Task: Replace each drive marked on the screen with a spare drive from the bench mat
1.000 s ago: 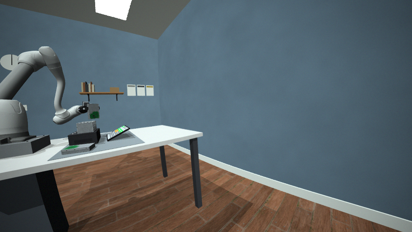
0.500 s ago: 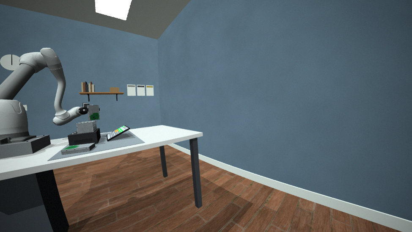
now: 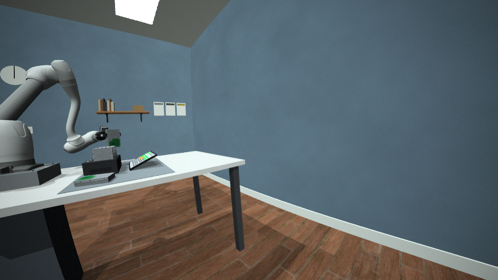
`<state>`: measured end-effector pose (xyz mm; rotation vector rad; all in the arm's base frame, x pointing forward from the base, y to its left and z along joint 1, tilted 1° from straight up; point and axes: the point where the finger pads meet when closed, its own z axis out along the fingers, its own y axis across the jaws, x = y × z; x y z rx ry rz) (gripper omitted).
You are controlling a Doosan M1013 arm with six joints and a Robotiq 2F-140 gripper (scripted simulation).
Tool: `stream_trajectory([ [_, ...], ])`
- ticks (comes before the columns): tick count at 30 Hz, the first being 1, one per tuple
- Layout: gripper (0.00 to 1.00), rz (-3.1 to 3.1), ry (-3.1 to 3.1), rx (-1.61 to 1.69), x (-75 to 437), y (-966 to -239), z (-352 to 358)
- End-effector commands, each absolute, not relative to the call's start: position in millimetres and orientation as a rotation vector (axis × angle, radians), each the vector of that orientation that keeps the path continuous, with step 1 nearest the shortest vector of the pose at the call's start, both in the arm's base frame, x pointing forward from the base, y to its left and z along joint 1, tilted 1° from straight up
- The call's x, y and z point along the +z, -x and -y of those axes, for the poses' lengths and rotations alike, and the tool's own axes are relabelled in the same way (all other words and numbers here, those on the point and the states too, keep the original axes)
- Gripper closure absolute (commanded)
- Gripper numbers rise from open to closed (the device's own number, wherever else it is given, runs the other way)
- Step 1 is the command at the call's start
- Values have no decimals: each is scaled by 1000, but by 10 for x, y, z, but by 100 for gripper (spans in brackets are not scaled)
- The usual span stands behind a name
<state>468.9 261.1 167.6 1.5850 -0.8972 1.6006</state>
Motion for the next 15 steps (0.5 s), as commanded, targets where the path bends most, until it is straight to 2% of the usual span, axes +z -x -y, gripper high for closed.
stream_trajectory([
  [1,90,898,-1585,1601,1663,-4690,-2612],
  [15,90,898,-1585,1601,1420,-4691,-2610],
])
